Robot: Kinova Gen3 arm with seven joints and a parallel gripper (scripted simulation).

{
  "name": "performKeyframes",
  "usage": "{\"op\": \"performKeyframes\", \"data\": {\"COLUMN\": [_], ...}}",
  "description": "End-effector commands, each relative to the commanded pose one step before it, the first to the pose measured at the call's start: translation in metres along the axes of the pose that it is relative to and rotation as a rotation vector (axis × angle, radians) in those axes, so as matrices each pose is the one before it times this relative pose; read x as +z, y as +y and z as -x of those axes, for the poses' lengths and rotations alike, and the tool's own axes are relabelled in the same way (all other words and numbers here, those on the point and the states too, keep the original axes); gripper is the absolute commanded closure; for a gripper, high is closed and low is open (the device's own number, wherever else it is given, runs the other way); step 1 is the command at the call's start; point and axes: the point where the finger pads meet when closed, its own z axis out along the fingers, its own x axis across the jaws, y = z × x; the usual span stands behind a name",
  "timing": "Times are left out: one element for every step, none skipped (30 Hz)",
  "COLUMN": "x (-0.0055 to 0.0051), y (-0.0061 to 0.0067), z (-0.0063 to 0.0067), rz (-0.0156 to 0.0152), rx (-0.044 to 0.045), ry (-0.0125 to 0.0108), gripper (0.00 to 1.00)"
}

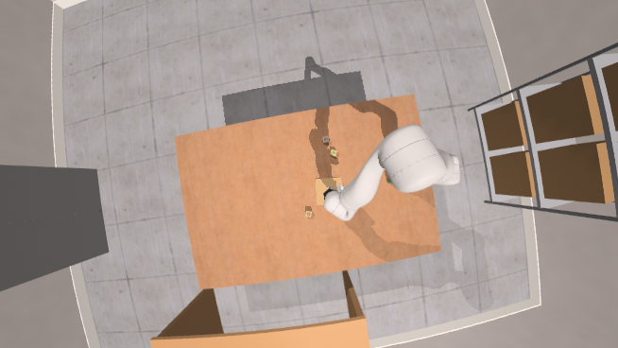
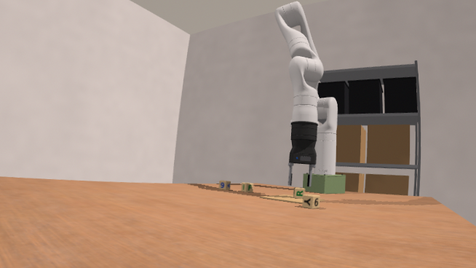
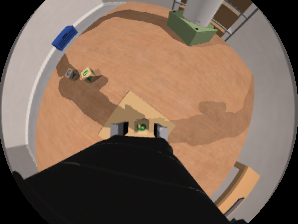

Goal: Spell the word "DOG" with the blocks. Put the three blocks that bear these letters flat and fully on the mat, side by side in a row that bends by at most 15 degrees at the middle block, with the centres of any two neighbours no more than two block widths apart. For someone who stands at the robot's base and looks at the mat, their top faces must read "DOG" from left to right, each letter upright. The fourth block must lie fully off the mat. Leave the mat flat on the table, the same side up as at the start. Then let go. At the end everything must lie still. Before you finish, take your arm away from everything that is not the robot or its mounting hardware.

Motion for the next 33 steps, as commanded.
{"op": "performKeyframes", "data": {"x": [0.00127,0.00000,0.00129,0.00152,0.00172,0.00190,0.00206,0.00217,0.00226,0.00230,0.00231,0.00226,0.00219,0.00207,0.00192,0.00174,0.00153,0.00000,0.00000,0.00131,0.00108,0.00084,0.00061,0.00040,0.00022,0.00009,0.00001,0.00000,0.00000,0.00000,0.00000,0.00000,0.00000], "y": [-0.00004,0.00000,-0.00001,0.00001,0.00000,0.00000,0.00001,-0.00001,0.00001,-0.00001,0.00001,-0.00001,0.00001,0.00000,0.00000,0.00000,-0.00001,0.00000,0.00000,0.00001,0.00000,0.00000,0.00000,0.00000,0.00000,0.00000,0.00000,0.00000,0.00000,0.00000,0.00000,0.00000,0.00000], "z": [-0.00048,0.00000,0.00000,0.00000,0.00000,0.00000,0.00000,0.00000,0.00000,0.00000,0.00000,0.00000,0.00000,0.00000,0.00000,0.00000,0.00000,0.00000,0.00000,0.00000,0.00000,0.00000,0.00000,0.00000,0.00000,0.00000,0.00000,0.00000,0.00000,0.00000,0.00000,0.00000,0.00000], "rz": [-0.00070,0.00000,0.00000,0.00000,0.00000,0.00000,0.00000,-0.00001,0.00001,0.00000,0.00000,0.00000,0.00000,0.00000,0.00000,0.00000,0.00000,0.00000,0.00000,0.00000,0.00000,0.00000,0.00000,0.00000,0.00000,0.00000,0.00000,0.00000,0.00000,0.00000,0.00000,0.00000,0.00000], "rx": [-0.00108,0.00000,-0.00001,0.00001,0.00000,-0.00001,0.00001,-0.00001,0.00001,-0.00001,0.00001,-0.00001,0.00001,-0.00001,0.00001,0.00000,-0.00001,0.00000,0.00000,0.00001,0.00000,0.00000,0.00000,0.00000,0.00000,0.00000,0.00000,0.00000,0.00000,0.00000,0.00000,0.00000,0.00000], "ry": [0.00039,0.00000,0.00000,0.00000,0.00000,0.00000,0.00000,0.00000,0.00000,0.00000,0.00000,0.00000,0.00000,0.00000,0.00000,0.00000,0.00000,0.00000,0.00000,0.00000,0.00000,0.00000,0.00000,0.00000,0.00000,0.00000,0.00000,0.00000,0.00000,0.00000,0.00000,0.00000,0.00000], "gripper": [0.00,0.00,0.00,0.00,0.00,0.00,0.00,0.00,0.00,0.00,0.00,0.00,0.00,0.00,0.00,0.00,0.00,0.00,0.00,0.00,0.00,0.00,0.00,0.00,0.00,0.00,0.00,0.00,0.00,0.00,0.00,0.00,0.00]}}
